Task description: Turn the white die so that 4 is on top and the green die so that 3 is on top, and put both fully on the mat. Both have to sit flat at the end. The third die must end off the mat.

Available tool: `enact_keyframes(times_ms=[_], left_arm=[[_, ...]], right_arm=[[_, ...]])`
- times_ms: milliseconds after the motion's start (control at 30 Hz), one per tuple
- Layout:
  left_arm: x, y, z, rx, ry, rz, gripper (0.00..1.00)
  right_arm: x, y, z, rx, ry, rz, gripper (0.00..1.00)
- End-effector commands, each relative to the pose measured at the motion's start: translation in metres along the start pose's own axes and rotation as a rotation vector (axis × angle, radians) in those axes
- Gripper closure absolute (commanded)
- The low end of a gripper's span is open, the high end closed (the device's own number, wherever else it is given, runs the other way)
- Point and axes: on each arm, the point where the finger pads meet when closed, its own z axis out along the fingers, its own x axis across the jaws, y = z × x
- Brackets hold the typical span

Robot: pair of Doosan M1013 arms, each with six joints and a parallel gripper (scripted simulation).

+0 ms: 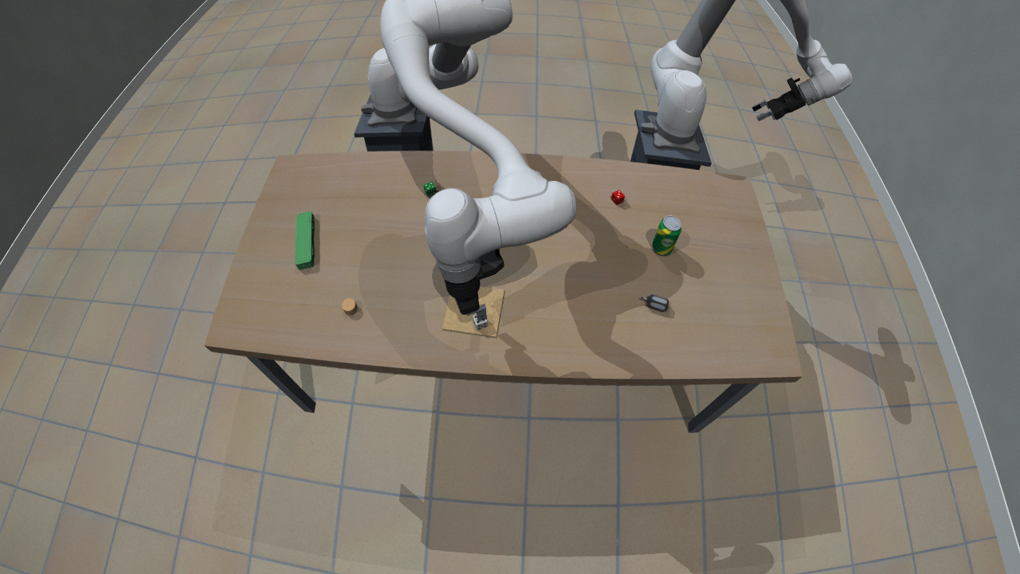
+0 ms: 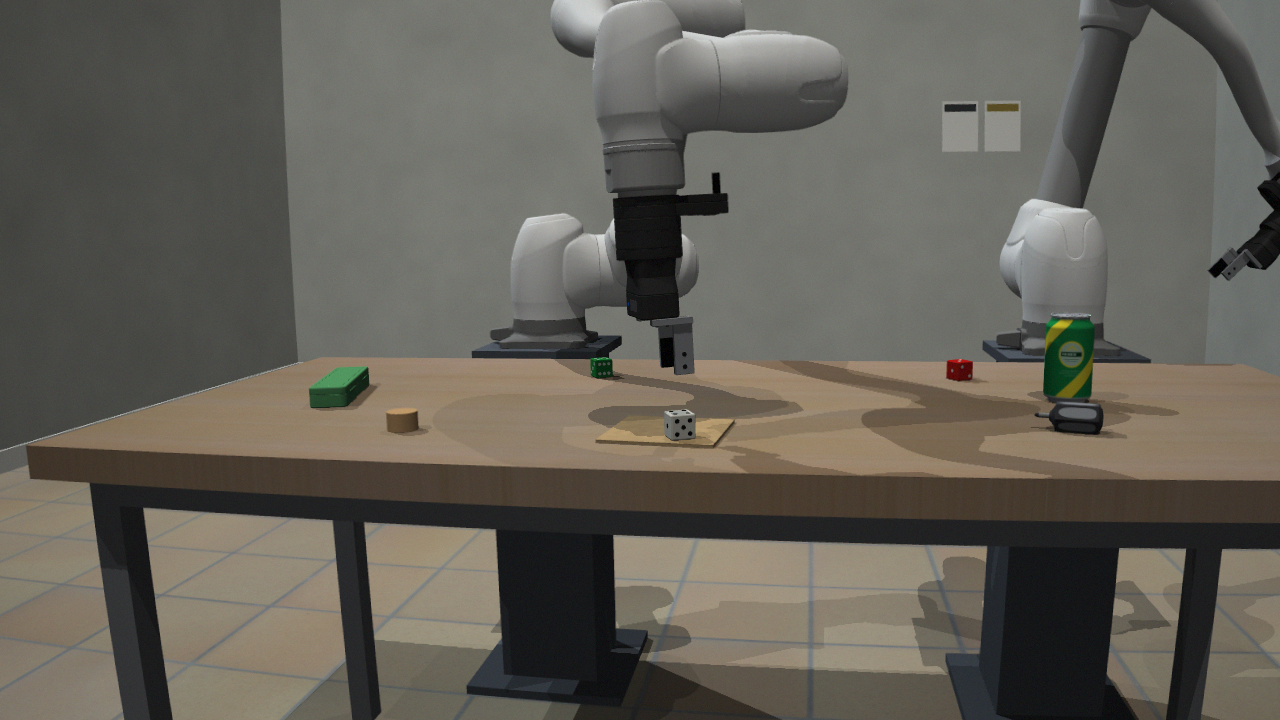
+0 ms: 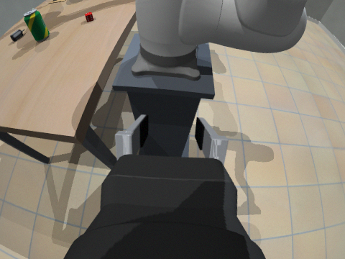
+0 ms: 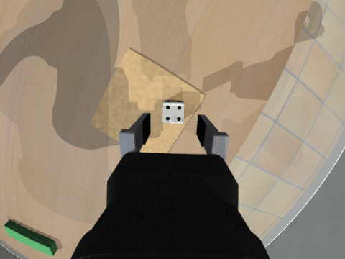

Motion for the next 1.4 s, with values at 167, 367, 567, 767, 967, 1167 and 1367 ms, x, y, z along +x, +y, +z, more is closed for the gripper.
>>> enact_keyframes(times_ms=[167, 367, 567, 767, 967, 1167, 1367], left_arm=[[0.004, -0.003, 0.002, 0.003, 0.007, -0.007, 0.0], [0.004, -0.003, 0.002, 0.003, 0.007, -0.007, 0.0], [0.004, -0.003, 0.002, 0.003, 0.007, -0.007, 0.0], [0.004, -0.003, 0.002, 0.003, 0.007, -0.007, 0.0], [0.004, -0.003, 0.002, 0.003, 0.007, -0.007, 0.0], [0.004, -0.003, 0.002, 0.003, 0.007, -0.007, 0.0], [0.004, -0.003, 0.002, 0.003, 0.007, -0.007, 0.0]], right_arm=[[-0.001, -0.001, 0.001, -0.041, -0.001, 0.006, 0.0], [-0.001, -0.001, 0.001, -0.041, -0.001, 0.006, 0.0], [-0.001, -0.001, 0.001, -0.041, -0.001, 0.006, 0.0], [-0.015, -0.001, -0.003, -0.041, -0.001, 0.003, 0.0], [-0.086, -0.001, -0.019, -0.041, -0.002, -0.015, 0.0], [-0.137, -0.002, -0.027, -0.041, -0.002, -0.027, 0.0], [-0.199, -0.003, -0.031, -0.041, -0.002, -0.04, 0.0]])
